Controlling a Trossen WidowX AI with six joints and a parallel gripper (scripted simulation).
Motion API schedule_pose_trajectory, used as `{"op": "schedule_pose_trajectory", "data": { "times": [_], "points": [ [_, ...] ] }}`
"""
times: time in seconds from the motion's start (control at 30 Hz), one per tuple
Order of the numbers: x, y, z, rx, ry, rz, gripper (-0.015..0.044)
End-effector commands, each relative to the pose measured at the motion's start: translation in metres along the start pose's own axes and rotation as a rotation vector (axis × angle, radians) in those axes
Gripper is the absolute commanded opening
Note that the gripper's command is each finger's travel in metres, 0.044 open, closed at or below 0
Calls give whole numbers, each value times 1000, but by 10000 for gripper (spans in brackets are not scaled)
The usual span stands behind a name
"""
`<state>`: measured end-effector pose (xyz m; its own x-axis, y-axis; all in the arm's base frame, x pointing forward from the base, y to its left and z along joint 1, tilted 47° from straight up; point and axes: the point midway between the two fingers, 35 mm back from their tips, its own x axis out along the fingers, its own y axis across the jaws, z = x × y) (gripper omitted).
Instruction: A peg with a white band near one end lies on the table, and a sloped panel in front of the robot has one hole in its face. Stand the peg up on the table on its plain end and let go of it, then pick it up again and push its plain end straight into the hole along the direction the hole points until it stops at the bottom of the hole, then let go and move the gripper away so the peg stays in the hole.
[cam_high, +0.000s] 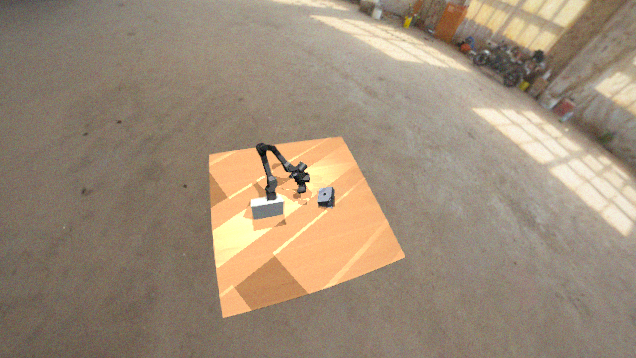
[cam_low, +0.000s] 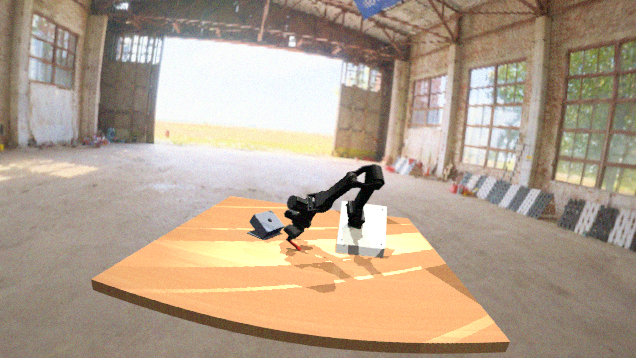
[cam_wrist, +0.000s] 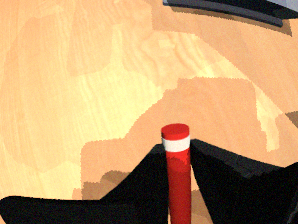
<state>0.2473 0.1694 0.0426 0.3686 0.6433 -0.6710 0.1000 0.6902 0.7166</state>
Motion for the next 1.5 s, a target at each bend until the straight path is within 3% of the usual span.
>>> {"op": "schedule_pose_trajectory", "data": {
  "times": [0.0,1.47],
  "points": [
    [-2,-1,-1,3,-35,-3,49],
    [-24,-1,-20,8,-416,-4,49]
  ]
}}
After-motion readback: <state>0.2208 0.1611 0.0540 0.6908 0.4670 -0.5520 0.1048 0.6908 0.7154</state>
